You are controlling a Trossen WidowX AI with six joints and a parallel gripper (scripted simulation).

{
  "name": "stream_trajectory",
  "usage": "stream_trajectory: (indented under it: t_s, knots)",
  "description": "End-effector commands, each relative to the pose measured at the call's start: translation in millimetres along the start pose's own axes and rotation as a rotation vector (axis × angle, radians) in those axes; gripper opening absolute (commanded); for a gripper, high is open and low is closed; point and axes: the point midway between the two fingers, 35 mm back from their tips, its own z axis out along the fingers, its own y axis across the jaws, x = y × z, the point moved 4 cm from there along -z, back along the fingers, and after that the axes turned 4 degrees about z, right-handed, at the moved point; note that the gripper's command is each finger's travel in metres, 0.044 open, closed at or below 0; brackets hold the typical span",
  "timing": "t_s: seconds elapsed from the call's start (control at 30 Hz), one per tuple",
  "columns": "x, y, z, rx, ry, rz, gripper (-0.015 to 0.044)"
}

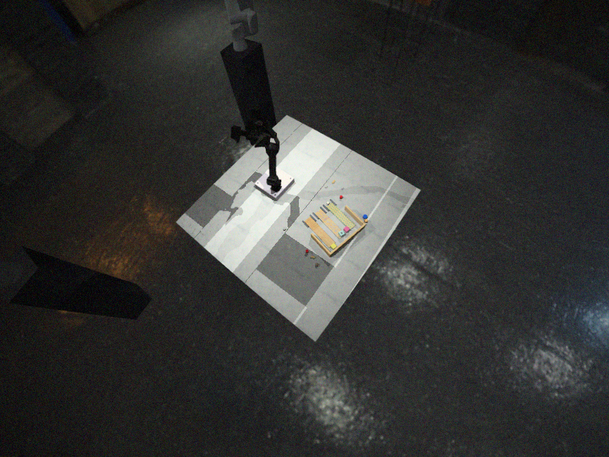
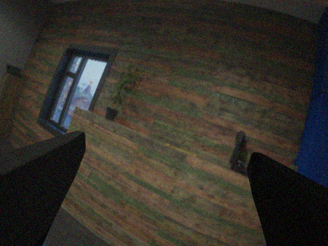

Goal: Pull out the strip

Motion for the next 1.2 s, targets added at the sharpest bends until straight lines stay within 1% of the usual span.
stream_trajectory:
  t_s: [0.0,0.1,0.33,0.5,0.63,0.77,0.97,1.17]
  knots:
    - [1,0,0,-0.002,0.001,0.002,0.0400]
    - [9,5,8,-0.032,0.014,0.039,0.0400]
    - [51,33,34,-0.162,0.093,0.163,0.0400]
    - [102,75,48,-0.301,0.207,0.226,0.0400]
    - [142,116,48,-0.415,0.300,0.259,0.0400]
    - [183,159,35,-0.534,0.401,0.301,0.0400]
    - [237,219,-1,-0.696,0.544,0.327,0.0400]
    - [293,271,-55,-0.862,0.664,0.267,0.0400]
